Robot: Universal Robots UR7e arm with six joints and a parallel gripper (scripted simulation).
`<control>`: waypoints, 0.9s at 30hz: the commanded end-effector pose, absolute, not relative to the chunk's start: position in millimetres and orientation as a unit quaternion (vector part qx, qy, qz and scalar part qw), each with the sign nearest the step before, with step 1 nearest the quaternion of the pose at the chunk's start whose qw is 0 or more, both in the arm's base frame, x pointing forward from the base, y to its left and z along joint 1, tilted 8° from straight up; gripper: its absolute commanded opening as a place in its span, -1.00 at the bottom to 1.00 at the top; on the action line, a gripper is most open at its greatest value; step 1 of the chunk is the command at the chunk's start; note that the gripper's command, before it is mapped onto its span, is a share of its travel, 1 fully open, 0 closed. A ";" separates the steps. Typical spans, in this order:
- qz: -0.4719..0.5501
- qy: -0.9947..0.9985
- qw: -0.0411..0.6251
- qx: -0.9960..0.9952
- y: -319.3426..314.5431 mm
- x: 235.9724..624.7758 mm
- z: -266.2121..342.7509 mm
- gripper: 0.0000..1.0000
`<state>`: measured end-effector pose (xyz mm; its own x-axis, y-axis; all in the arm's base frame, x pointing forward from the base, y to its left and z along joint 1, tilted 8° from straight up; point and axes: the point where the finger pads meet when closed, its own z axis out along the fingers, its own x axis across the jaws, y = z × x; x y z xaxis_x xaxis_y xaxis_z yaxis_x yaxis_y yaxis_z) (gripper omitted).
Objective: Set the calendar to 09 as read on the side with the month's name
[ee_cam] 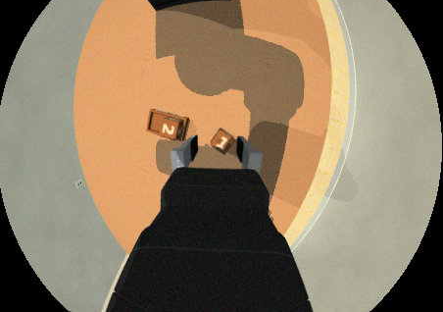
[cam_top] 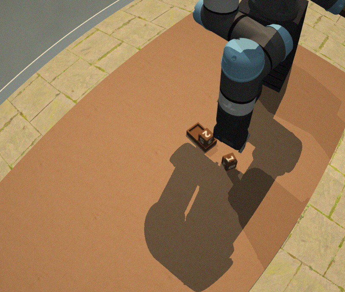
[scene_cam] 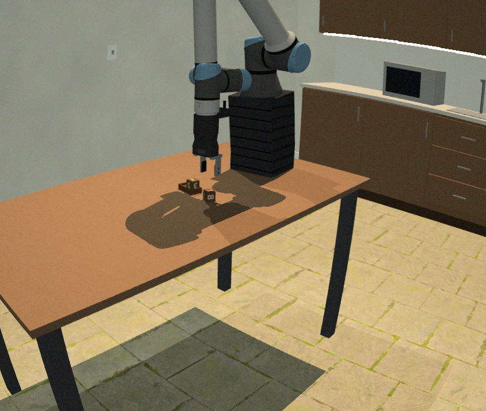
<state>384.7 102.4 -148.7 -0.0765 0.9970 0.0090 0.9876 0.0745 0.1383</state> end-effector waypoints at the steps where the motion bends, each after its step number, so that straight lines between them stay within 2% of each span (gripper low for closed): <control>1: 0.052 0.769 0.047 0.636 100.5 383.8 -148.2 1.00; 27: 0.023 0.978 0.066 0.194 89.2 384.4 -144.7 1.00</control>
